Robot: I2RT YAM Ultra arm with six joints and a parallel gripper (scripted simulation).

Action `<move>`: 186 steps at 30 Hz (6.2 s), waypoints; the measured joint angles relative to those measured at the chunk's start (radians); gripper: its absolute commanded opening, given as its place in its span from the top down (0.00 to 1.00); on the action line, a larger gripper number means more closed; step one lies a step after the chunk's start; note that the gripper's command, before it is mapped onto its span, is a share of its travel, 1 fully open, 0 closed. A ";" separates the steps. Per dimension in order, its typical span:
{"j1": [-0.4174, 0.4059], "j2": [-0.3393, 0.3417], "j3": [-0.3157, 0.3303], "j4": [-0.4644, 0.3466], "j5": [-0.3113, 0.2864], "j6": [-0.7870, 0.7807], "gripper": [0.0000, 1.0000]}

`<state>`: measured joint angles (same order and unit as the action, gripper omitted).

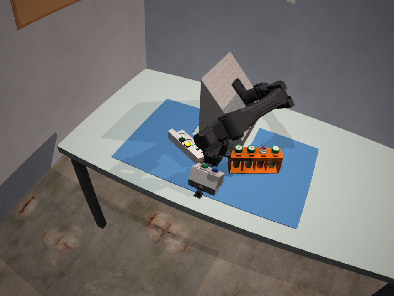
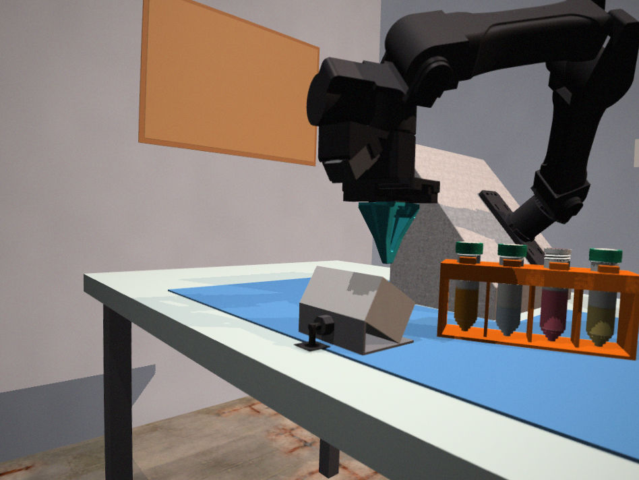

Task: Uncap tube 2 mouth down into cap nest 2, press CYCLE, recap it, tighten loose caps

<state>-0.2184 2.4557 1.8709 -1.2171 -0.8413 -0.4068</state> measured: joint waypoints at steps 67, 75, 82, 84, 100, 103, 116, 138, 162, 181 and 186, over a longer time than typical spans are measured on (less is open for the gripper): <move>-0.328 0.325 -0.148 0.163 0.118 0.126 0.00; -0.329 0.320 -0.146 0.165 0.118 0.116 0.00; -0.328 0.320 -0.146 0.165 0.118 0.114 0.00; -0.329 0.320 -0.146 0.165 0.118 0.114 0.00; -0.329 0.320 -0.146 0.165 0.118 0.114 0.00; -0.329 0.320 -0.146 0.165 0.118 0.114 0.00; -0.329 0.320 -0.146 0.165 0.118 0.114 0.00; -0.329 0.320 -0.146 0.165 0.118 0.114 0.00; -0.329 0.320 -0.146 0.165 0.118 0.114 0.00; -0.329 0.320 -0.146 0.165 0.118 0.114 0.00; -0.329 0.320 -0.146 0.165 0.118 0.114 0.00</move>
<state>-0.5472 2.7758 1.7245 -1.0519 -0.7231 -0.2932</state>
